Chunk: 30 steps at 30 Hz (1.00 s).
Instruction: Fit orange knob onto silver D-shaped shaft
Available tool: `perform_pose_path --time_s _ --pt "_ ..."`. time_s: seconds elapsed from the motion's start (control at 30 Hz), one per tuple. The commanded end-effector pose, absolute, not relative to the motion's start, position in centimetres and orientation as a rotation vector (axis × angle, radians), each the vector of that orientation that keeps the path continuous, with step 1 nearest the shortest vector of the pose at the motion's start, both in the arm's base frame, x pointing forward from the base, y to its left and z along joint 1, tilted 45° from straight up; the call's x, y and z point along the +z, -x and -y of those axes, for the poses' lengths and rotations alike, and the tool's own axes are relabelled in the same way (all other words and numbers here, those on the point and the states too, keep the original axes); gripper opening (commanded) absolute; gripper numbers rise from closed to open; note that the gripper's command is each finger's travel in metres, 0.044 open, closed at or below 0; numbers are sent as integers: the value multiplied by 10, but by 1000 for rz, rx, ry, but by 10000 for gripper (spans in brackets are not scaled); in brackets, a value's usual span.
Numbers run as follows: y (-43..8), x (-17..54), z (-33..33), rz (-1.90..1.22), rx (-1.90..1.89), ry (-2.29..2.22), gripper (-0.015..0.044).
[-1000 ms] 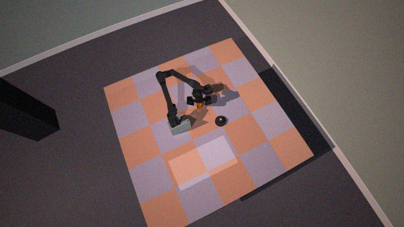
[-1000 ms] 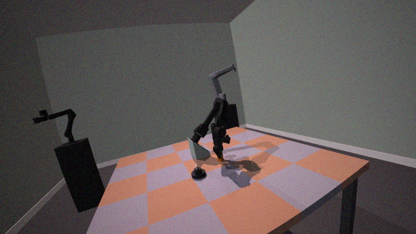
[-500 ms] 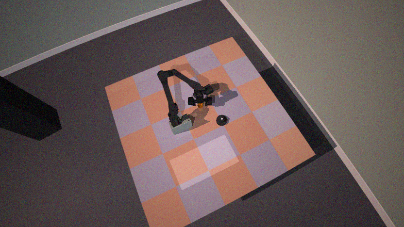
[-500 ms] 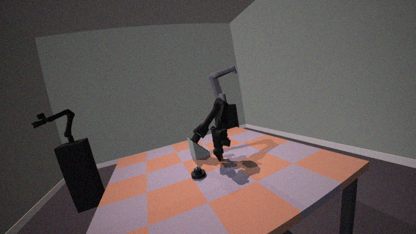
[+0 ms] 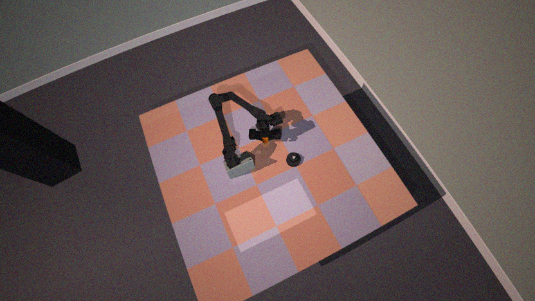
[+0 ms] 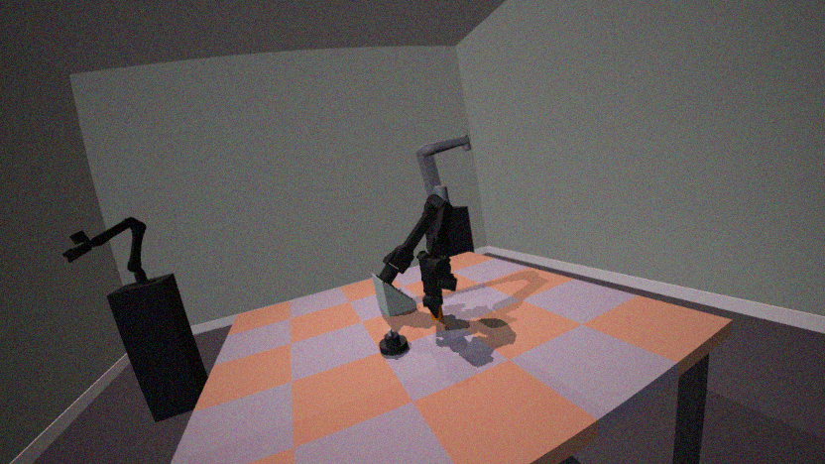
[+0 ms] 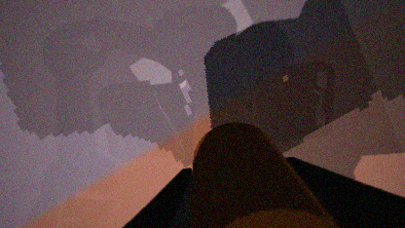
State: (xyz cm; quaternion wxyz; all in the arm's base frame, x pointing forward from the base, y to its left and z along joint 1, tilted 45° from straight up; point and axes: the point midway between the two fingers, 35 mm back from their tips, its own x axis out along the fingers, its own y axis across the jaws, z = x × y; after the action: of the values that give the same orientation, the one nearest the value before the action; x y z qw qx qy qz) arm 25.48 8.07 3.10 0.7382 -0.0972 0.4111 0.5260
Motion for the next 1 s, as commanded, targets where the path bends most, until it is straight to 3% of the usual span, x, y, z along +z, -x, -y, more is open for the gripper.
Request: perform_pose_path --time_s 0.0,0.97 --pt "-255 33 -78 -908 1153 210 13" --pt "-240 129 18 -910 1152 210 0"
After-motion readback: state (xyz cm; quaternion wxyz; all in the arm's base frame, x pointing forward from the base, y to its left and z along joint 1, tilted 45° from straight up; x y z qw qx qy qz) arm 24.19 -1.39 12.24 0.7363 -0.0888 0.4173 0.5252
